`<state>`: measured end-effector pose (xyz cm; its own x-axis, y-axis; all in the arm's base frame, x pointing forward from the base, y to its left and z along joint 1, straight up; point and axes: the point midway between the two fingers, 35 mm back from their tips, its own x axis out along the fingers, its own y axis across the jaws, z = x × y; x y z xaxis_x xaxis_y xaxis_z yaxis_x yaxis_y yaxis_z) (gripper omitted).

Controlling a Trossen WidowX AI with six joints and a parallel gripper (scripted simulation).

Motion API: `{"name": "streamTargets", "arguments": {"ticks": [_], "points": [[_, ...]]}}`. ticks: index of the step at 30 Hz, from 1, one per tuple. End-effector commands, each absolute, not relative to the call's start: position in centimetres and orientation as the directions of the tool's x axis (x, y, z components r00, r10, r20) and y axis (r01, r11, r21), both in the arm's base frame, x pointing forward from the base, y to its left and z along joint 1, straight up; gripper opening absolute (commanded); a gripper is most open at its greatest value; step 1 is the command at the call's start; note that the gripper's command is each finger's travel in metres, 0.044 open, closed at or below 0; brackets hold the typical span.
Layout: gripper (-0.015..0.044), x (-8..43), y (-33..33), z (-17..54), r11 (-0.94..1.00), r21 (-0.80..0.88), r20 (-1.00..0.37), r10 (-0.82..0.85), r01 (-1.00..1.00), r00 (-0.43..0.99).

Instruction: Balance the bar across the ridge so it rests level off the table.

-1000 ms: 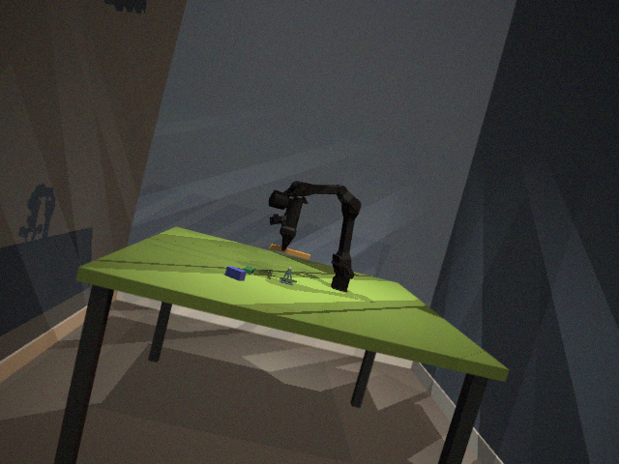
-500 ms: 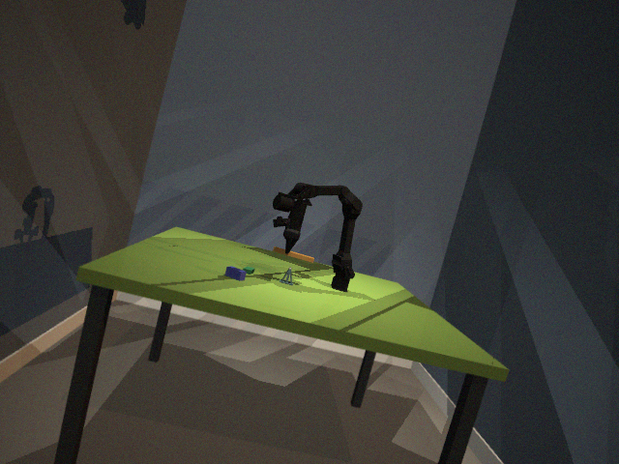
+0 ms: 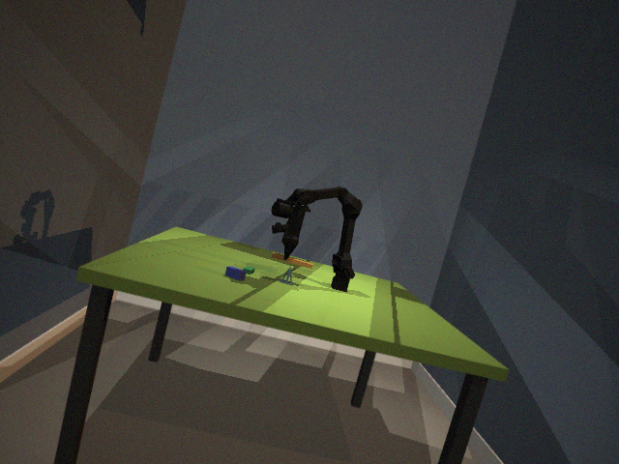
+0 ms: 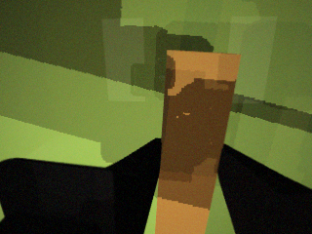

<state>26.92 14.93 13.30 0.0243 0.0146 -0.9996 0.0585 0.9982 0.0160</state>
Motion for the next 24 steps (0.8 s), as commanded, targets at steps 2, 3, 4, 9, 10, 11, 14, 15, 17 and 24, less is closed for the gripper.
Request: {"name": "streamTargets", "arguments": {"ticks": [2, 3, 4, 9, 10, 11, 14, 15, 17, 24], "points": [[0.0000, 26.91, 14.85, 12.44, 0.998, 0.014, -1.000, 0.013, 0.061, 0.023], [0.0000, 26.90, 14.84, 12.28, 0.998, 0.014, -1.000, 0.013, 0.061, 0.023], [0.0000, 26.90, 14.83, 12.11, 0.998, 0.014, -1.000, 0.013, 0.061, 0.023], [0.0000, 26.89, 14.80, 11.72, 0.998, 0.014, -1.000, 0.013, 0.061, 0.023], [0.0000, 26.89, 14.80, 11.72, 0.998, 0.014, -1.000, 0.013, 0.061, 0.023], [0.0000, 26.90, 14.80, 11.73, 0.998, 0.014, -1.000, 0.013, 0.061, 0.023], [0.0000, 26.90, 14.80, 11.74, 0.998, 0.014, -1.000, 0.013, 0.061, 0.023], [0.0000, 26.89, 14.79, 11.77, 0.998, 0.014, -1.000, 0.013, 0.061, 0.023], [0.0000, 26.89, 14.79, 11.78, 0.998, 0.014, -1.000, 0.013, 0.061, 0.023], [0.0000, 26.89, 14.79, 11.73, 0.998, 0.014, -1.000, 0.013, 0.061, 0.023]]}}
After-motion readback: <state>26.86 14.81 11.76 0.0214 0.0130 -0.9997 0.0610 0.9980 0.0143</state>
